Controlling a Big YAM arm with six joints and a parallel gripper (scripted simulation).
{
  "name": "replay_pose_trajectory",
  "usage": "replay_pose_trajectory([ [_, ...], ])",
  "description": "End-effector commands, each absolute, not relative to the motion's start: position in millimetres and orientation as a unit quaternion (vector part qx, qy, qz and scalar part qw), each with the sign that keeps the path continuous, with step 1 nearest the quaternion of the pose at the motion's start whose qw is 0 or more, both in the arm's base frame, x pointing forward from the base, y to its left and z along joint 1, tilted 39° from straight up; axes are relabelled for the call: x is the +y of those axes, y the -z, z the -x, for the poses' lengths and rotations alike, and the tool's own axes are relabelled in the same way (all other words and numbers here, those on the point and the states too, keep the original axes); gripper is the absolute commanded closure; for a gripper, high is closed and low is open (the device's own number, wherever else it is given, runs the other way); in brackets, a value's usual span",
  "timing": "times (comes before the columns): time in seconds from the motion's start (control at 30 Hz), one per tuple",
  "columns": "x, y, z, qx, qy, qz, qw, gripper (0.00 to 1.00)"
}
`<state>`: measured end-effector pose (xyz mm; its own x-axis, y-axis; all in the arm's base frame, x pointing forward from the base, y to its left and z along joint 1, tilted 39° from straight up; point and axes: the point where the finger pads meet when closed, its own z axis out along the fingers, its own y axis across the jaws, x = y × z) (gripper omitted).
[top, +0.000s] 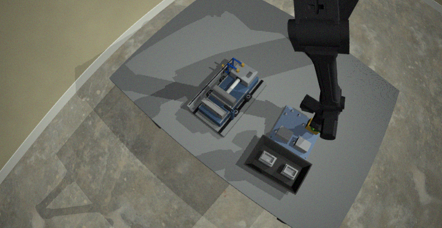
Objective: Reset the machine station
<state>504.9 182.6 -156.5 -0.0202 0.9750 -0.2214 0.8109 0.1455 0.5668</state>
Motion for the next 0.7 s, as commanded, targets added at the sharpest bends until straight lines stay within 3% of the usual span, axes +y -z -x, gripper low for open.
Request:
replay_pose_trajectory([
  [0.0,191.6,133.2,-514.9,0.697,-0.164,-0.632,0.295,1.0],
  [0.67,189.7,132.8,-516.0,0.697,-0.164,-0.633,0.295,1.0],
])
